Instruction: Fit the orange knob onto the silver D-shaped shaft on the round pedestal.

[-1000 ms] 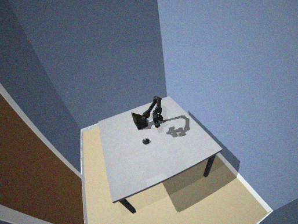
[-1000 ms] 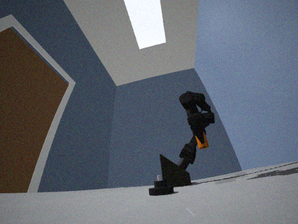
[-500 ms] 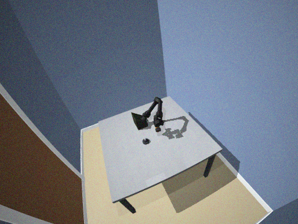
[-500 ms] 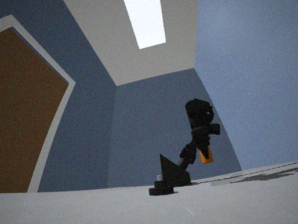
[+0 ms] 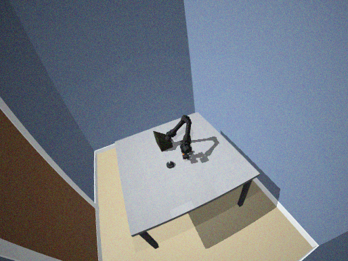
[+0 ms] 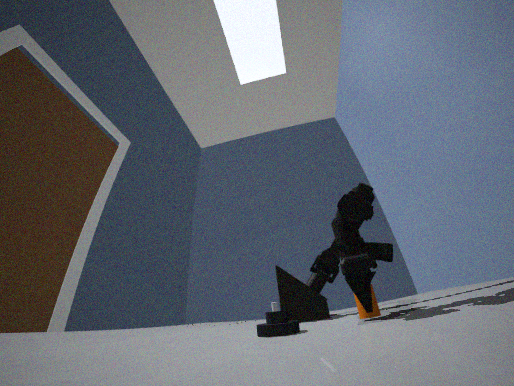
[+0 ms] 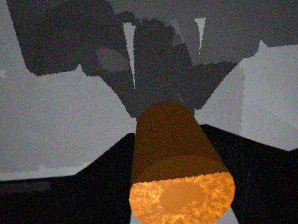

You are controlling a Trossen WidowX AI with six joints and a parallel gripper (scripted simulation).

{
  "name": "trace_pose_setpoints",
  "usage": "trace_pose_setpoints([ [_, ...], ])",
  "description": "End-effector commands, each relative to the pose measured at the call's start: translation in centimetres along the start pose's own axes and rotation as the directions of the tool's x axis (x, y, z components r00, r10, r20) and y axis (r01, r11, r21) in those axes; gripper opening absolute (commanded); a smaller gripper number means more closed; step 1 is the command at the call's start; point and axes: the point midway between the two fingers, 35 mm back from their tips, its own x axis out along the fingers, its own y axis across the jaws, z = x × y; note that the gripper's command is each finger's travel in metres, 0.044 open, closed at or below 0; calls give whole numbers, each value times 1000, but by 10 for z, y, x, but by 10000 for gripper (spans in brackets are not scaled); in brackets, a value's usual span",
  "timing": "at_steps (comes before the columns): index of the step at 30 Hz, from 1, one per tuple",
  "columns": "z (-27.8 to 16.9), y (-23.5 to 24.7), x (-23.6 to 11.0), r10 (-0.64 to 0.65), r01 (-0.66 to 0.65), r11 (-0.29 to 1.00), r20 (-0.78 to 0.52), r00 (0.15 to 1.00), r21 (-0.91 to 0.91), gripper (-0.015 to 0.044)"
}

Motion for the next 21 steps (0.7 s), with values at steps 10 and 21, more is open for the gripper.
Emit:
trace_pose_setpoints([
  [10, 0, 1, 6, 2, -2, 1000, 3, 1000, 4, 79],
  [21, 0, 1, 6, 2, -2, 1000, 3, 1000, 4, 240],
])
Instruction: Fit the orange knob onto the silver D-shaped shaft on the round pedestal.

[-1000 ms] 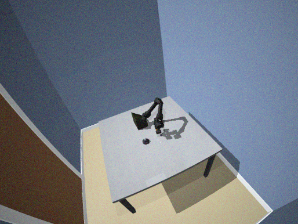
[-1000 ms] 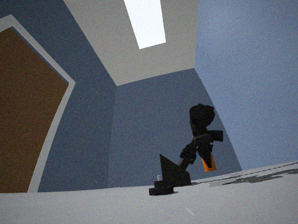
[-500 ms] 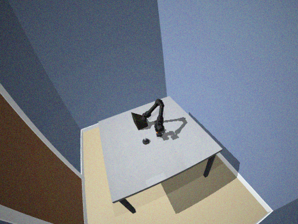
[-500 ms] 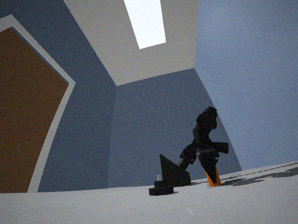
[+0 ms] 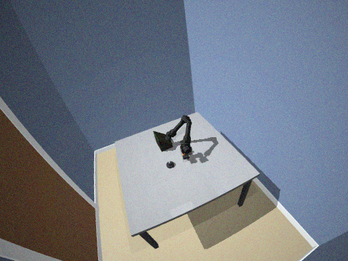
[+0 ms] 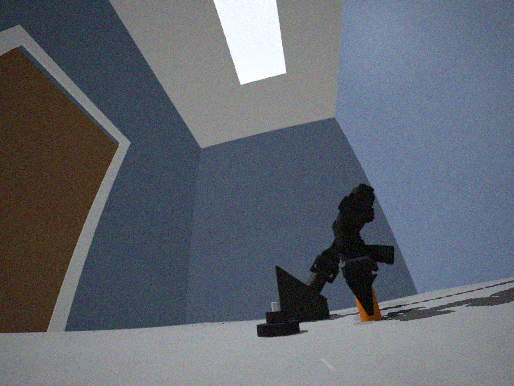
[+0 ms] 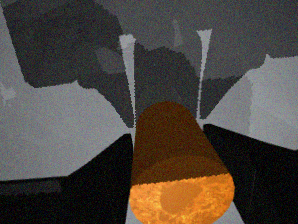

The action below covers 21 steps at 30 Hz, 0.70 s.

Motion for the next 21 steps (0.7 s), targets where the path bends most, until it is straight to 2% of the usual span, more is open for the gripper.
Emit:
trace_pose_setpoints([
  [1, 0, 0, 0, 0, 0, 1000, 0, 1000, -1, 240],
  [11, 0, 0, 0, 0, 0, 1000, 0, 1000, -1, 240],
  [13, 0, -2, -10, -1, 1, 1000, -2, 1000, 0, 292],
  [18, -1, -1, -78, 0, 0, 1000, -2, 1000, 4, 424],
  [21, -1, -1, -81, 0, 0, 1000, -2, 1000, 4, 440],
])
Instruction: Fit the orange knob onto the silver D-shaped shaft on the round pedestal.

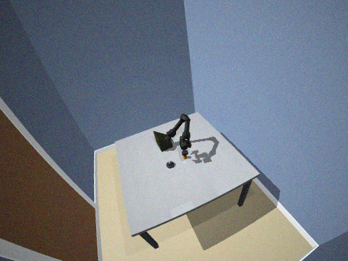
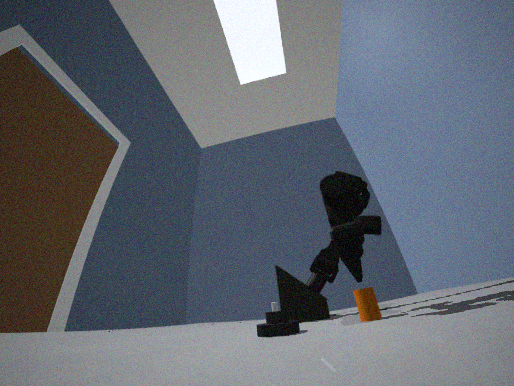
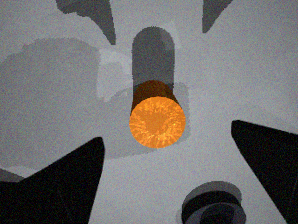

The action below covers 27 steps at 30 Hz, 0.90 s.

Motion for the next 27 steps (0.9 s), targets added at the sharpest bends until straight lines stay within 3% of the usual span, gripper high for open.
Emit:
trace_pose_setpoints([
  [1, 2, 4, -14, 7, -7, 1000, -3, 1000, -10, 440],
  [27, 1, 2, 28, 6, -6, 1000, -3, 1000, -10, 440],
])
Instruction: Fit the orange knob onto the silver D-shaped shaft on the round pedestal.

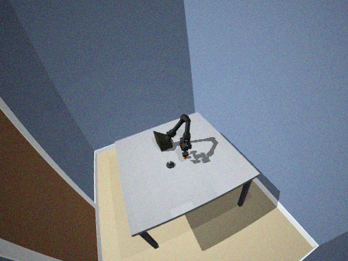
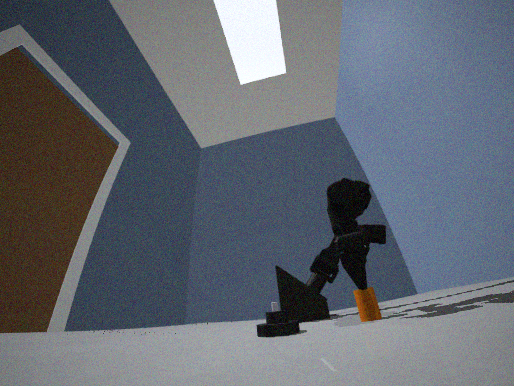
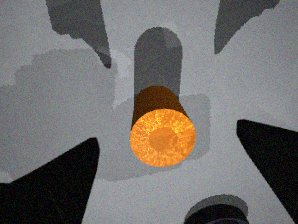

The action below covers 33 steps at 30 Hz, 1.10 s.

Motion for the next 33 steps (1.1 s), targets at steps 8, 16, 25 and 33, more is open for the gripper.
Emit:
trace_pose_setpoints([
  [8, -1, 1, 20, 9, -9, 1000, 3, 1000, 9, 440],
  [16, -1, 2, 33, 9, -9, 1000, 4, 1000, 9, 440],
  [25, 0, 4, 47, 10, -10, 1000, 6, 1000, 9, 440],
  [33, 0, 4, 48, 10, -10, 1000, 7, 1000, 9, 282],
])
